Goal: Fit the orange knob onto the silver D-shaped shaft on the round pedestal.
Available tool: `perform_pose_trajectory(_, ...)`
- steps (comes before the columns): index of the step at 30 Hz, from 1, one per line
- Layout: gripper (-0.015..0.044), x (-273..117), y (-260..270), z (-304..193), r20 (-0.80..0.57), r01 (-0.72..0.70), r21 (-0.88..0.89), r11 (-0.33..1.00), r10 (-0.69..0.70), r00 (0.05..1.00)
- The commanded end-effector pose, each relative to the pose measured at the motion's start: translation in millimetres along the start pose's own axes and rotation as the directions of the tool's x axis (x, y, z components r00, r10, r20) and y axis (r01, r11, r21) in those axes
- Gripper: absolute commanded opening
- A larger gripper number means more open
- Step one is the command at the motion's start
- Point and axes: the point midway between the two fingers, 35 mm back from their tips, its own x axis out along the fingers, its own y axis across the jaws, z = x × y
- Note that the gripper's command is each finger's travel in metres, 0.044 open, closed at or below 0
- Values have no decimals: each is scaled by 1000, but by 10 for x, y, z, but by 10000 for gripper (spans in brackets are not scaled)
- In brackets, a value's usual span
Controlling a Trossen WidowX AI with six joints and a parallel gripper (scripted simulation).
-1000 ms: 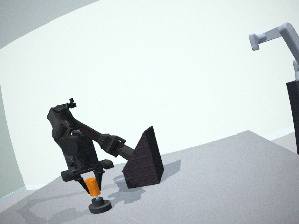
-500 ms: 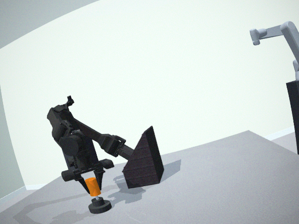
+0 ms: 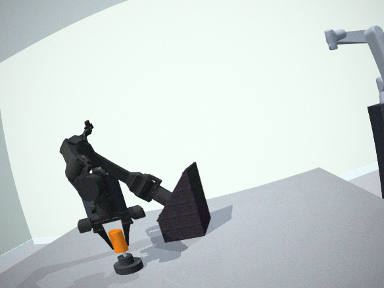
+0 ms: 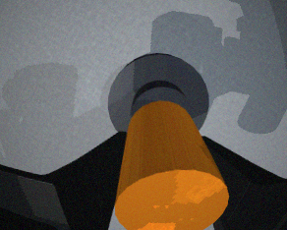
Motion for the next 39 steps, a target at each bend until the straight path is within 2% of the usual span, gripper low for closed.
perform_pose_trajectory(1, 0, 12, 15, -17, -3, -1, 15, 1000, 1, 1000)
perform_pose_trajectory(14, 0, -28, 5, -10, -3, -1, -10, 1000, 1, 1000)
perform_pose_trajectory(17, 0, -27, 1, -6, -3, -1, -113, 994, 1, 1000)
perform_pose_trajectory(22, 0, -18, -6, 4, -3, -2, -387, 922, 1, 1000)
perform_pose_trajectory(26, 0, -5, -13, 15, -3, -3, -615, 789, 1, 1000)
perform_pose_trajectory(31, 0, 9, -24, 29, -3, -3, -843, 538, 1, 1000)
perform_pose_trajectory(37, 0, 13, -53, 58, -3, -3, -986, 164, 1, 1000)
perform_pose_trajectory(39, 0, 7, -68, 70, -3, -3, -993, 119, 1, 1000)
